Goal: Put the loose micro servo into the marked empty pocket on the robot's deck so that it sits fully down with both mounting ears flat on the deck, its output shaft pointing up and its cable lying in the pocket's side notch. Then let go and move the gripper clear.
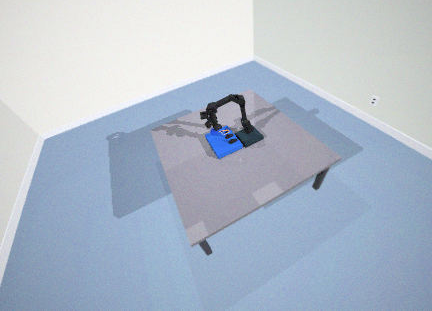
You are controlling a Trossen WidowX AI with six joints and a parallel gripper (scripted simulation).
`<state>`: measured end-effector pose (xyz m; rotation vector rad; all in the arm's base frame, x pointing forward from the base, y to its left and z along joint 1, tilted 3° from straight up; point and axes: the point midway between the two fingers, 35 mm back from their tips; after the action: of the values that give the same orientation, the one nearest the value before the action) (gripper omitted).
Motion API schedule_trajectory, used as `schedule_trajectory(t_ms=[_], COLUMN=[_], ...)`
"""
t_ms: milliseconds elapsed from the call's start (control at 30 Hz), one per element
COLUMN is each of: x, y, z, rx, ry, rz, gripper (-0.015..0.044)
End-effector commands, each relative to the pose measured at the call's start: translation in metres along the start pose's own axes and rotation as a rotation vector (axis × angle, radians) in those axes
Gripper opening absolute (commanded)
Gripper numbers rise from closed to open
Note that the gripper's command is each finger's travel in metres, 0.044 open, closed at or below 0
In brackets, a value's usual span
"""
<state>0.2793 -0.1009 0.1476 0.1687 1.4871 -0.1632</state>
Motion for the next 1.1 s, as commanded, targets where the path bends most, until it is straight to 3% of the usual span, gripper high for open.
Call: schedule_trajectory(t_ms=[0,233,1067], x=[-0.001,-0.001,0.0], y=[0.001,-0.001,-0.019], z=[0.001,-0.006,-0.107], rx=[0.054,0.054,0.054], ry=[-0.005,-0.004,0.004], rz=[0.004,0.004,0.002], gripper=[0.0,0.0,0.0])
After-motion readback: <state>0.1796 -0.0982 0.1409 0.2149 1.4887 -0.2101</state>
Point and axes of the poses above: the point midway between the two fingers, 35 mm back from their tips, its own x axis out along the fingers, its own y axis across the jaws, z = x × y, and after that the axes turned 13 degrees about x, right-handed
